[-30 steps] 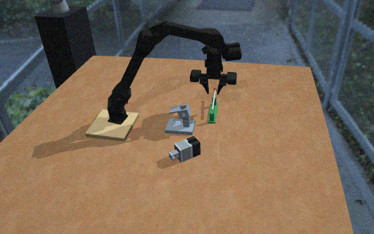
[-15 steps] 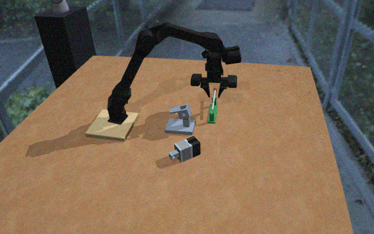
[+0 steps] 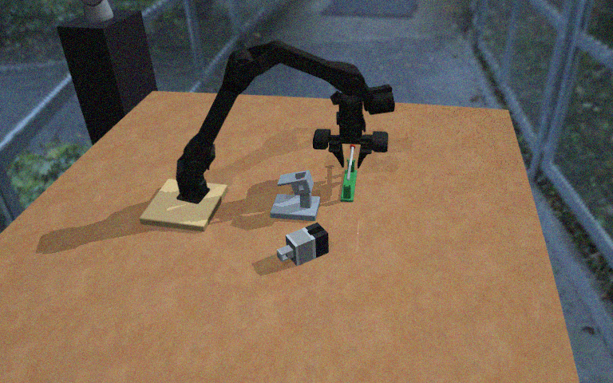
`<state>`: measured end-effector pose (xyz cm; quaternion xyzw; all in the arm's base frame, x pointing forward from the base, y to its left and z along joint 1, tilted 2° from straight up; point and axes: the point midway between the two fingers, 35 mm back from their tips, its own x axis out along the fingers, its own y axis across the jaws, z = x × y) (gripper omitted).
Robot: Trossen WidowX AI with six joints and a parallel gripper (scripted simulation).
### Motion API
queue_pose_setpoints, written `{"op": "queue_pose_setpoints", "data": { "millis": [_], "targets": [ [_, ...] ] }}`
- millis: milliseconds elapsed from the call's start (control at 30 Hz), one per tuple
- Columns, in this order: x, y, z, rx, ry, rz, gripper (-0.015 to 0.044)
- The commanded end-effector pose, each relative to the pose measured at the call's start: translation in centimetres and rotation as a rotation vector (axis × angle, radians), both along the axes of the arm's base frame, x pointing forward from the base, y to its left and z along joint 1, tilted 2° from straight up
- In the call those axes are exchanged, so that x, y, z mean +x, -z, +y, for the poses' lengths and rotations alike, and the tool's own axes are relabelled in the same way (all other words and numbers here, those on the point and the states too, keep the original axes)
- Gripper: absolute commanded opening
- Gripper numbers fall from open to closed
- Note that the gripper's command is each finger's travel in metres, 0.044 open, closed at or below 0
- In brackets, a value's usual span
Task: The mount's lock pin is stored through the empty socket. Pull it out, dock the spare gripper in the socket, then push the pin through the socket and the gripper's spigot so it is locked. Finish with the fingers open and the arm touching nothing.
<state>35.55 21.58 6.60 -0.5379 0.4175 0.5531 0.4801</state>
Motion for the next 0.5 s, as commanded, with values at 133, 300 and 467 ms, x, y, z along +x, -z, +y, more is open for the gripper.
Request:
{"op": "queue_pose_setpoints", "data": {
  "millis": [133, 300, 467],
  "targets": [
    [-0.1, 1.4, -0.1, -0.003, -0.004, 0.001, 0.0180],
    [-0.1, 1.8, -0.1, -0.003, -0.004, 0.001, 0.0180],
    [-0.1, 1.8, -0.1, -0.003, -0.004, 0.001, 0.0075]
  ]
}}
